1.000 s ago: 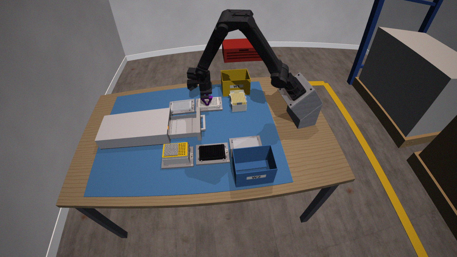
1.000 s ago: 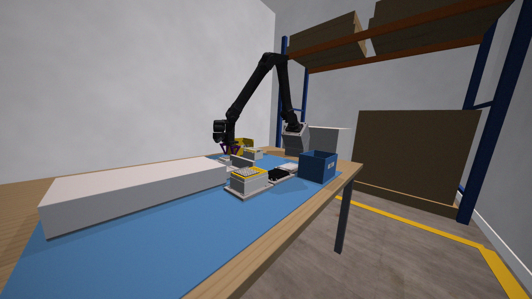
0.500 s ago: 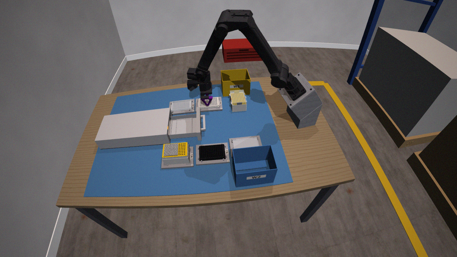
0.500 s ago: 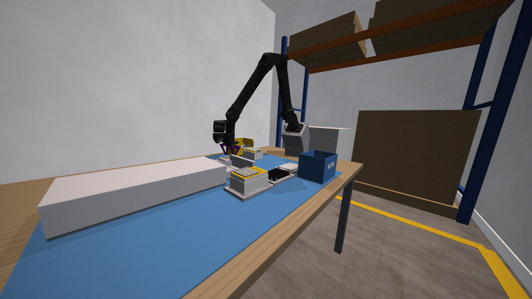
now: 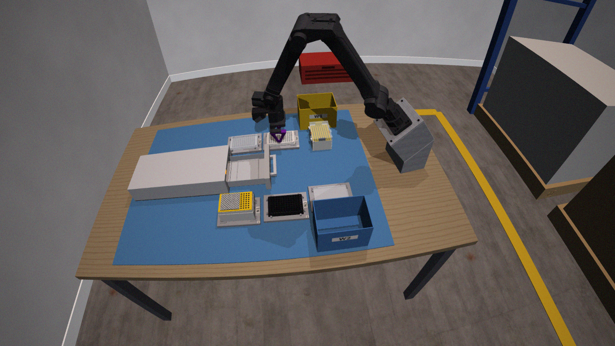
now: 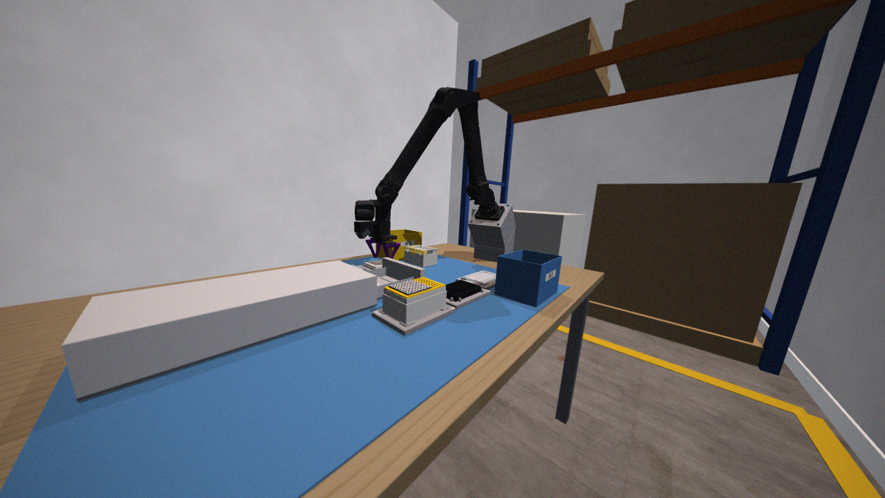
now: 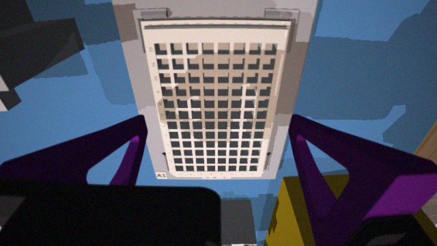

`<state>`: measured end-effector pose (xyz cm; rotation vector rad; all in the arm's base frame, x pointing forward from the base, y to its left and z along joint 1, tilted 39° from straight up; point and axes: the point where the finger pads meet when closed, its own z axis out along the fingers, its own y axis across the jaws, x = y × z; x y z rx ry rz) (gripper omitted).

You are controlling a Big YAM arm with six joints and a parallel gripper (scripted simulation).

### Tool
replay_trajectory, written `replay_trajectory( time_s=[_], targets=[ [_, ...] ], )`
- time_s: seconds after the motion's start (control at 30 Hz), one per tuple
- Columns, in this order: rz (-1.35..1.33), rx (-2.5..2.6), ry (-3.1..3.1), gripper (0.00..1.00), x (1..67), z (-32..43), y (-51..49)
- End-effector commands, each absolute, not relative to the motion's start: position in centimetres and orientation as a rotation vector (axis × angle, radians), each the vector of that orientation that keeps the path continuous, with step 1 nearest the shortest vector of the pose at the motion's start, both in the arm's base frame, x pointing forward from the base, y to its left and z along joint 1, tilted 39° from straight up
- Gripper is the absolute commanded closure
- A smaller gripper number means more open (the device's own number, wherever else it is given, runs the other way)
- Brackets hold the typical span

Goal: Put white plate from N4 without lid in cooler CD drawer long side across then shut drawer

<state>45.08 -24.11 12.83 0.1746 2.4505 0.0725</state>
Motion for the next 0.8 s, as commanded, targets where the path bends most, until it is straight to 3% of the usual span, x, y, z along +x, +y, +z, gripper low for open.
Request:
replay_trajectory(
  time_s=[0.0,0.77],
  targets=[
    [0.081,0.173,2.454,0.0,45.4,11.9,-23.6],
    [0.082,0.177,2.455,0.0,46.4,10.7,-23.6]
  ],
)
